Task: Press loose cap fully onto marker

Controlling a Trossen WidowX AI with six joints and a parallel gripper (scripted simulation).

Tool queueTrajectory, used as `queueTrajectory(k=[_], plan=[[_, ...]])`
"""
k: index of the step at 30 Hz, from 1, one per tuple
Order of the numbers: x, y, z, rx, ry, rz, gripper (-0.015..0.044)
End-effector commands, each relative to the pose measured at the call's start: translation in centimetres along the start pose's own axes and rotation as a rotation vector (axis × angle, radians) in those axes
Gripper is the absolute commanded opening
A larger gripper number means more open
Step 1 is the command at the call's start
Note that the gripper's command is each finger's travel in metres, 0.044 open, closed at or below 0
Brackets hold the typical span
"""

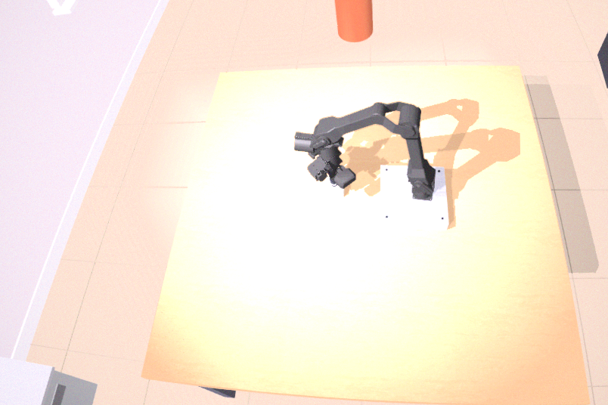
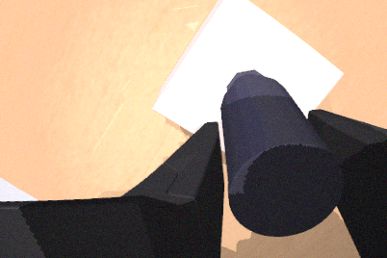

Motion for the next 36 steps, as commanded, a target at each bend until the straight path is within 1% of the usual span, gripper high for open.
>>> queueTrajectory(k=[1, 9, 11, 12, 15, 17, 21, 23, 24, 30, 32, 36], plan=[[0.0, 0.0, 0.0, 0.0, 0.0, 0.0, 0.0236], [0.0, 0.0, 0.0, 0.0, 0.0, 0.0, 0.044], [0.0, 0.0, 0.2, 0.0, 0.0, 0.0, 0.044], [0.1, -0.1, 1.0, 0.0, 0.0, 0.0, 0.044], [0.2, -0.1, 5.3, 0.0, 0.0, 0.0, 0.044], [0.1, 0.0, 7.3, 0.0, 0.0, 0.0, 0.044], [0.0, 0.0, 7.5, 0.0, 0.0, 0.0, 0.044], [0.0, 0.0, 7.4, 0.0, 0.0, -0.057, 0.0387], [0.0, 0.1, 7.3, 0.0, 0.0, -0.129, 0.0361], [0.1, 0.4, 6.6, -0.002, 0.001, -0.659, 0.0204], [0.1, 0.4, 6.5, -0.002, 0.001, -0.716, 0.0151], [0.1, 0.4, 6.5, -0.002, 0.001, -0.716, 0.0046]])
Point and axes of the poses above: the point midway between the two fingers, 35 mm back from their tips, its own z axis back along the fingers, its own y axis across the jaws, x = y × z, the point moved 1 cm from there along z, back along the fingers, and after that the axes turned 12 degrees about -z, right-handed, at the moved point
